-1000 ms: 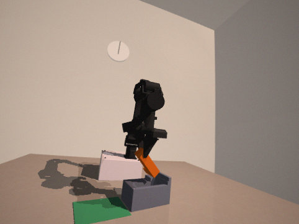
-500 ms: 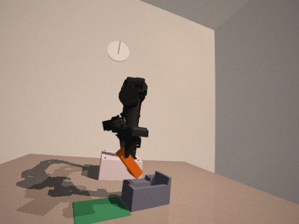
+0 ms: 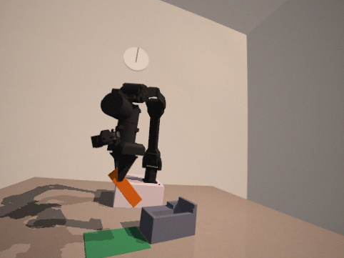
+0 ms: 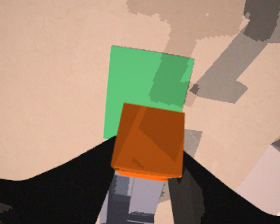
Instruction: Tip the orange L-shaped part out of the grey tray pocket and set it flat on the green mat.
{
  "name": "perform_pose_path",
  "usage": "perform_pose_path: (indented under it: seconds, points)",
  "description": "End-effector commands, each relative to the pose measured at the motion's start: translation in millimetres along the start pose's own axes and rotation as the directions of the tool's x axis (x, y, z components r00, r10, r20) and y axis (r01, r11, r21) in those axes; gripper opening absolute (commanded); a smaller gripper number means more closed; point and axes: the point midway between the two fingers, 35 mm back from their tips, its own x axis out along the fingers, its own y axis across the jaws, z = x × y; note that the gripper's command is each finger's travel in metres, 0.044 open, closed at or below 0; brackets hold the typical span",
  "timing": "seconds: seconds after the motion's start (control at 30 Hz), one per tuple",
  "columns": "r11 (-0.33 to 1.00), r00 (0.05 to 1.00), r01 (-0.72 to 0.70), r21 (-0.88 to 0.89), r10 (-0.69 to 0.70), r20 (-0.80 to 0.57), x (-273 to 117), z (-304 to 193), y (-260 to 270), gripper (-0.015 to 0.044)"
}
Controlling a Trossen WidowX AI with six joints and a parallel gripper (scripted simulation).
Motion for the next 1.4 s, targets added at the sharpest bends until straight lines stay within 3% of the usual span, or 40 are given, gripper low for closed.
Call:
perform_pose_path:
  seconds: [0.0, 1.37]
  points:
    - [1.000, 1.000, -0.002, -0.007, 0.002, -0.006, 0, 5, 1, 0.0000]
    - [1.000, 1.000, -0.002, -0.007, 0.002, -0.006, 61, 4, 1, 0.0000]
